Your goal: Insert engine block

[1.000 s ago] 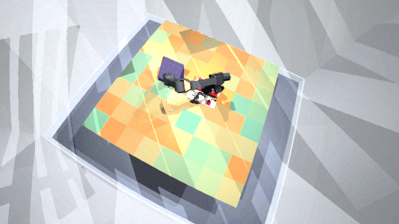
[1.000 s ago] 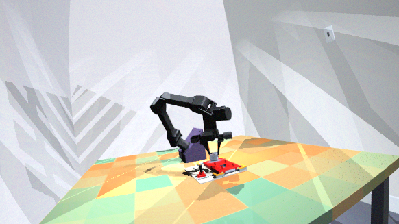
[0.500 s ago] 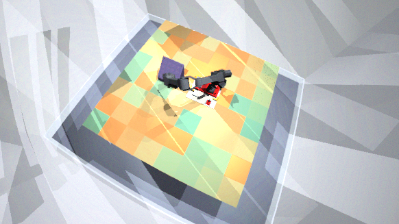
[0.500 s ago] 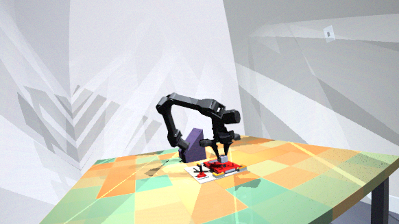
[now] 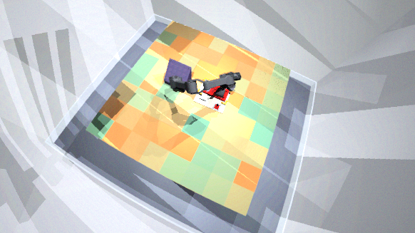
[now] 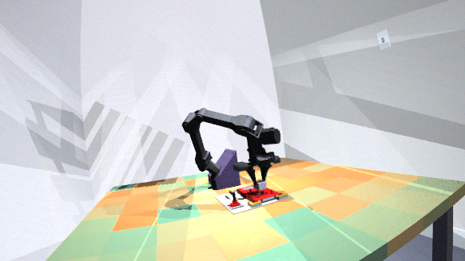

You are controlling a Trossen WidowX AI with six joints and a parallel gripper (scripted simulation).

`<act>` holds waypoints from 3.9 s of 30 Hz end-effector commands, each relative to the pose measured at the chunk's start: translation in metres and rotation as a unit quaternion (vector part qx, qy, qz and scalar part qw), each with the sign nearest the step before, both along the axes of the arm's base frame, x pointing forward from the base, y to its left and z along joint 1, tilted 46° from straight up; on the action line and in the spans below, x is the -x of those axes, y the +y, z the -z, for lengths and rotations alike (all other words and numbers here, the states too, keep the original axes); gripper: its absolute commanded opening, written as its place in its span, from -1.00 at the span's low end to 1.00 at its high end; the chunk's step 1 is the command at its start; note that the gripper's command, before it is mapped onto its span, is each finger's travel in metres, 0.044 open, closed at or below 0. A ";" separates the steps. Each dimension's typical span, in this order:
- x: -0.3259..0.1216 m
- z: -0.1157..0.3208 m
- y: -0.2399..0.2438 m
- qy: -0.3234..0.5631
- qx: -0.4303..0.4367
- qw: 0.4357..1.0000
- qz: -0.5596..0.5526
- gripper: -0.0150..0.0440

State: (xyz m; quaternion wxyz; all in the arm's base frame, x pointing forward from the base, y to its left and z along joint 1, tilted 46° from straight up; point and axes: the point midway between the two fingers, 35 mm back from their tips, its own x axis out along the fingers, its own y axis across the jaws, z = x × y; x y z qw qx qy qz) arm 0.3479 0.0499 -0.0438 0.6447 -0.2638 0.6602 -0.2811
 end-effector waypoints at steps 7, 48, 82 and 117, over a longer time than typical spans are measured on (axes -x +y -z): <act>0.000 0.001 0.001 -0.020 -0.001 1.000 0.021 0.05; 0.001 0.004 -0.002 -0.032 -0.001 0.999 0.033 0.05; 0.001 0.011 -0.009 -0.013 -0.001 1.000 0.014 0.05; 0.002 0.019 -0.016 -0.010 -0.001 1.000 0.011 0.05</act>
